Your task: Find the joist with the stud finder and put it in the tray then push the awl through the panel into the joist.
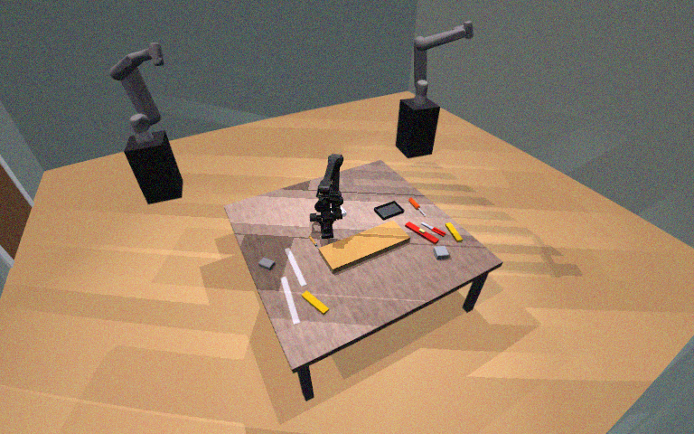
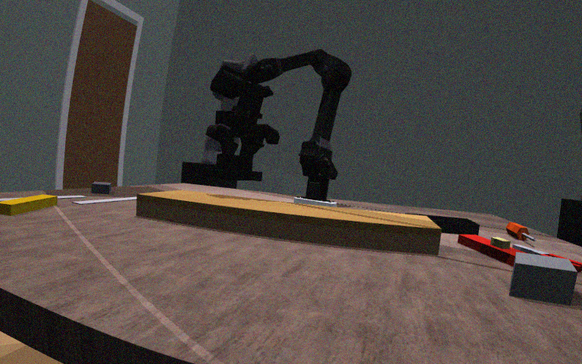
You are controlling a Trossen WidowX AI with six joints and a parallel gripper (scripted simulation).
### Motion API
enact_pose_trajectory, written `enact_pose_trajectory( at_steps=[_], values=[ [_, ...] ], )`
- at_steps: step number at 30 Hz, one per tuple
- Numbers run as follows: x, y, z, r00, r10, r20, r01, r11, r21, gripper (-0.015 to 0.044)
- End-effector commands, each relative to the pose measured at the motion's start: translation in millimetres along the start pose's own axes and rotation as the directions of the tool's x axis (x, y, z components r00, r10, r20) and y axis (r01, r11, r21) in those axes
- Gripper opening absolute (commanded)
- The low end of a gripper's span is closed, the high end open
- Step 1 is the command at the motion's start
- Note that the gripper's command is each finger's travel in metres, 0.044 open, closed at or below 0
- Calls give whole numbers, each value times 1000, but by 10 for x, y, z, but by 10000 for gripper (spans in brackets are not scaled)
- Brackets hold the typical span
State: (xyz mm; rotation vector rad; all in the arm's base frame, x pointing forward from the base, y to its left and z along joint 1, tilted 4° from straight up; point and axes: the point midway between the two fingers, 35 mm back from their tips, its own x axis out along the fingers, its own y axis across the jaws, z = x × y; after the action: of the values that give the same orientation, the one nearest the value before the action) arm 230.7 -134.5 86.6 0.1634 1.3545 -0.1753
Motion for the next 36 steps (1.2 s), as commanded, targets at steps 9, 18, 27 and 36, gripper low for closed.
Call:
enact_pose_trajectory(
  at_steps=[9, 18, 27, 36],
  values=[
    [-323, 13, 127, 1000, -1, 16, 1, 1000, -13, 0],
    [-338, 34, 490, 1000, 22, 16, -20, 995, -95, 0],
    [-310, 82, 856, 999, 45, 16, -42, 983, -178, 0],
    [-239, 159, 1209, 998, 69, 14, -63, 964, -259, 0]
  ],
)
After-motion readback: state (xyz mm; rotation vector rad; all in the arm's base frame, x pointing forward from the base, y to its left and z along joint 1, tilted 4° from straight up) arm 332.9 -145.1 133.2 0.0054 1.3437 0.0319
